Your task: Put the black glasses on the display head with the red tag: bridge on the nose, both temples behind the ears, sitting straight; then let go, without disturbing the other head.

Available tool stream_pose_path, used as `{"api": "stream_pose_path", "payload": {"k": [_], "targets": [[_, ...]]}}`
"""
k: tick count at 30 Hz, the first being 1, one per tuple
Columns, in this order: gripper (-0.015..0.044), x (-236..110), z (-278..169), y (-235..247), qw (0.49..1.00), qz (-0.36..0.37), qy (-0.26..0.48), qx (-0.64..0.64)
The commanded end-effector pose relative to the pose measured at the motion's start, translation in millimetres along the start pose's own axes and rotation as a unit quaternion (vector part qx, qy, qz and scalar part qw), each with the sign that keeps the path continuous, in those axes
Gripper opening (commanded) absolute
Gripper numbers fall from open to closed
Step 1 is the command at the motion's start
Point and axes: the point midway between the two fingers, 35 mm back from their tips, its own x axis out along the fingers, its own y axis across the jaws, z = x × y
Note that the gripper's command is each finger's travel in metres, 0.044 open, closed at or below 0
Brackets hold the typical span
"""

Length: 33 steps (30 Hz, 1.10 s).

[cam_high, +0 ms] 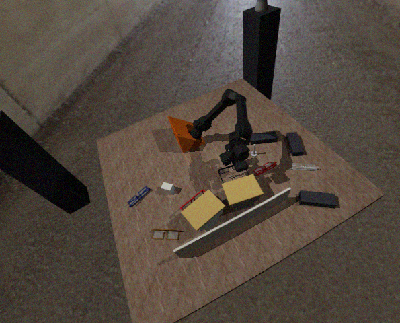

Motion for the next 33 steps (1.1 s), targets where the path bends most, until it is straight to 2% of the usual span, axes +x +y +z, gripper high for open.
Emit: {"api": "stream_pose_path", "payload": {"k": [1,33], "targets": [[0.0000,-1,-2,7,1.000,0.001,0.002,0.001],[0.0000,3,-2,52,1.000,0.002,0.002,0.000]]}}
